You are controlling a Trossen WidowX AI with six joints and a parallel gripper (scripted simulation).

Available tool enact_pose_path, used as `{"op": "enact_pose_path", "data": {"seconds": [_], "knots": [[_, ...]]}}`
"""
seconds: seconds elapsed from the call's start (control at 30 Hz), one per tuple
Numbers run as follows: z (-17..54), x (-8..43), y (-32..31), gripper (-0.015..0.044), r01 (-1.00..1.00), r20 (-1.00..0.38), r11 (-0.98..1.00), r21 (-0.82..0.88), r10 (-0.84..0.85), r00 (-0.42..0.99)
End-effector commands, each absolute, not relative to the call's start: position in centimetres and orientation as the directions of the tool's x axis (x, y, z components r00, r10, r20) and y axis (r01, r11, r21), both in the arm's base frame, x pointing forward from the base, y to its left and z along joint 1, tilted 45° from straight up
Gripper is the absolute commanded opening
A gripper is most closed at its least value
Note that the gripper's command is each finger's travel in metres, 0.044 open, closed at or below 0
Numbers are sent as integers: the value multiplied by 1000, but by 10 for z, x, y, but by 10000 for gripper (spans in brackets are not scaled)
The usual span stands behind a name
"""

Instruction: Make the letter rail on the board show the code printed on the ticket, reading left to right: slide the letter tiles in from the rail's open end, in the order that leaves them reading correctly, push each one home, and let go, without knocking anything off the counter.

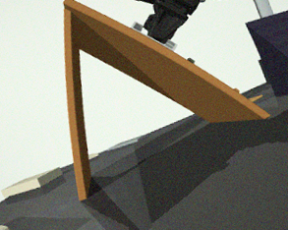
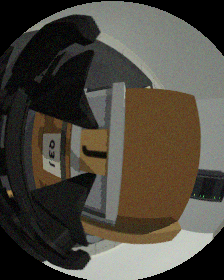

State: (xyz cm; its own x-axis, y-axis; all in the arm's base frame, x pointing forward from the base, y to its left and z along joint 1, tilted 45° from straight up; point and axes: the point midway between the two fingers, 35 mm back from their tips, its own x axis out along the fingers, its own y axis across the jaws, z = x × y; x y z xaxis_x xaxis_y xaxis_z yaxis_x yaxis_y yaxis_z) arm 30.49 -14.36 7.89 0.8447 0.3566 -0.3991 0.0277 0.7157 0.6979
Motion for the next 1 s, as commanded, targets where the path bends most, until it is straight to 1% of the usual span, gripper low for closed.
{"op": "enact_pose_path", "data": {"seconds": [0.0,0.97], "knots": [[75,305,-145,0,27,-399,713,701,361,843],[64,305,-156,0,27,-399,713,700,361,843]]}}
